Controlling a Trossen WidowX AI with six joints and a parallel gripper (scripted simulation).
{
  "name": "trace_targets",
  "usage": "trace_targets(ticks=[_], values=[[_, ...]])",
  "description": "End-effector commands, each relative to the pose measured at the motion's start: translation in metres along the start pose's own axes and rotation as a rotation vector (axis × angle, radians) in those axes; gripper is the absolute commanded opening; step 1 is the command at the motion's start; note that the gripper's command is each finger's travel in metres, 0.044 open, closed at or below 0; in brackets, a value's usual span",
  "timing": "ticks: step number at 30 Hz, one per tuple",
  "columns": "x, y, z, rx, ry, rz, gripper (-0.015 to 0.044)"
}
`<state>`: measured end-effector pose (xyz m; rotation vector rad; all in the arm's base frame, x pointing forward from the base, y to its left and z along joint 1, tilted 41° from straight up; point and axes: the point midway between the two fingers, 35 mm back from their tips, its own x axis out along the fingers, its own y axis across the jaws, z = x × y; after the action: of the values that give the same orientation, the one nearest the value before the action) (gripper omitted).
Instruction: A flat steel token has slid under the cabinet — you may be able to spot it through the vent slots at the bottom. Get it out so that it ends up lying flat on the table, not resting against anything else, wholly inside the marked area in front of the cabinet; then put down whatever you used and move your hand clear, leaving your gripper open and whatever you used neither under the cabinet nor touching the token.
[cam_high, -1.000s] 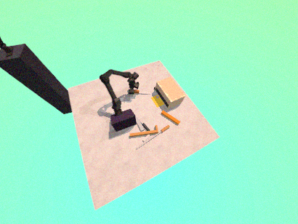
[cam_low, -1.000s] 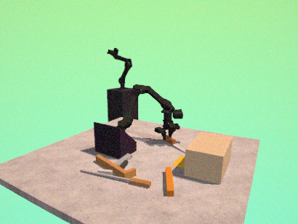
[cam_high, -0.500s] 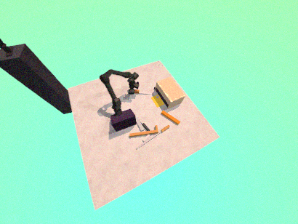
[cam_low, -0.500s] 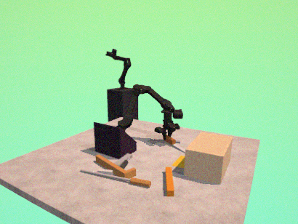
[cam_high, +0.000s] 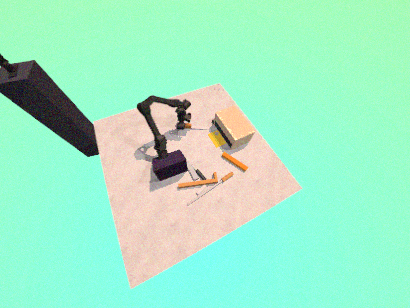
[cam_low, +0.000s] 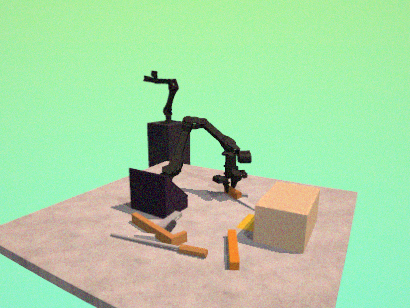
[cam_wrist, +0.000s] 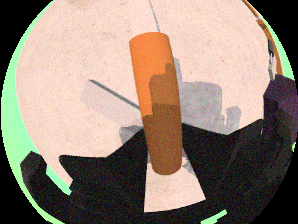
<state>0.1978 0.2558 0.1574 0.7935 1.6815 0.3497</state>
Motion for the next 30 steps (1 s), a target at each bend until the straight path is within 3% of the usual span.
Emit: trace_targets(ticks=[1,30], values=[[0.003,0.0,0.0,-0.003,0.0,-0.003,0.0],[0.0012,0.0005,-0.0077,0.0,0.0,0.0,0.0]])
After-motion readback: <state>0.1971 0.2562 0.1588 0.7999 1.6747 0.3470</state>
